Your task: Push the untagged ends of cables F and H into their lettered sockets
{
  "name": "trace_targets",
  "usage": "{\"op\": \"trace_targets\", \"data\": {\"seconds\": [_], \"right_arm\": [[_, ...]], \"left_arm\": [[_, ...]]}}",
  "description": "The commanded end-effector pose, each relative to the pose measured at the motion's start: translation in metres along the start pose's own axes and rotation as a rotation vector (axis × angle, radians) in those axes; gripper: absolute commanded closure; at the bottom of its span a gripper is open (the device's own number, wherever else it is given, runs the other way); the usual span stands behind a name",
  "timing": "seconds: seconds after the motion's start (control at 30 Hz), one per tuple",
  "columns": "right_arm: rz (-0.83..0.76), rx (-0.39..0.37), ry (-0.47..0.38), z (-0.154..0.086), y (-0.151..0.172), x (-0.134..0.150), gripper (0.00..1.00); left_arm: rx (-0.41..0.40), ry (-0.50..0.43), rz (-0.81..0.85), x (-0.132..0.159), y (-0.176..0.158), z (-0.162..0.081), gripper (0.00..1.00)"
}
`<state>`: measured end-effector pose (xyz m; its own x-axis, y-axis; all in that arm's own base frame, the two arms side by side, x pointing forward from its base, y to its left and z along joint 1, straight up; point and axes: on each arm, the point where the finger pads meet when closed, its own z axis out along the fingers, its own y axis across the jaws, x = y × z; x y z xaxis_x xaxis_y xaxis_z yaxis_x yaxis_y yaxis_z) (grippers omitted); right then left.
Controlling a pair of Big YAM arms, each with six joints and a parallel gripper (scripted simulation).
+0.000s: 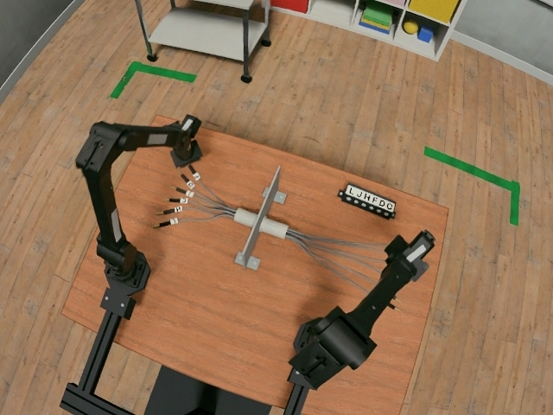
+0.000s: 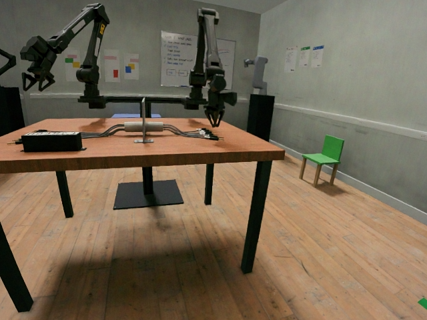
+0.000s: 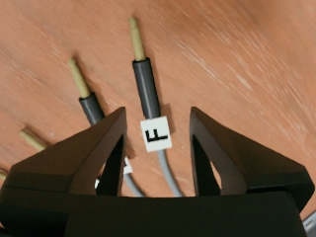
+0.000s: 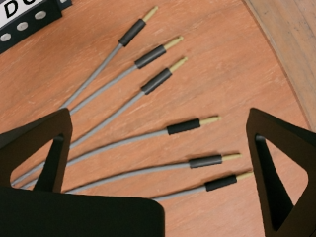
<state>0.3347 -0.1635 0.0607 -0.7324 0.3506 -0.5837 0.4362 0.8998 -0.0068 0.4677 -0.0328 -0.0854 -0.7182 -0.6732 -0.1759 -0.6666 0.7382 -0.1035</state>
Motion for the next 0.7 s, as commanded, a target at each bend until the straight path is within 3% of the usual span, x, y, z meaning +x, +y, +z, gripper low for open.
{"op": "trace_targets", "data": {"seconds": [0.0,0.17,0.67], "right_arm": [[0.002,-0.001,-0.03,-0.001,0.001,-0.011,0.0],[0.002,-0.001,-0.03,-0.001,0.001,-0.011,0.0],[0.002,-0.001,-0.03,-0.001,0.001,-0.011,0.0]], "left_arm": [[-0.078,0.094,-0.166,-0.005,0.002,0.02,0.65],[-0.12,0.156,-0.2,-0.001,0.003,0.03,0.65],[-0.107,0.151,-0.17,0.0,-0.004,0.047,0.65]]}}
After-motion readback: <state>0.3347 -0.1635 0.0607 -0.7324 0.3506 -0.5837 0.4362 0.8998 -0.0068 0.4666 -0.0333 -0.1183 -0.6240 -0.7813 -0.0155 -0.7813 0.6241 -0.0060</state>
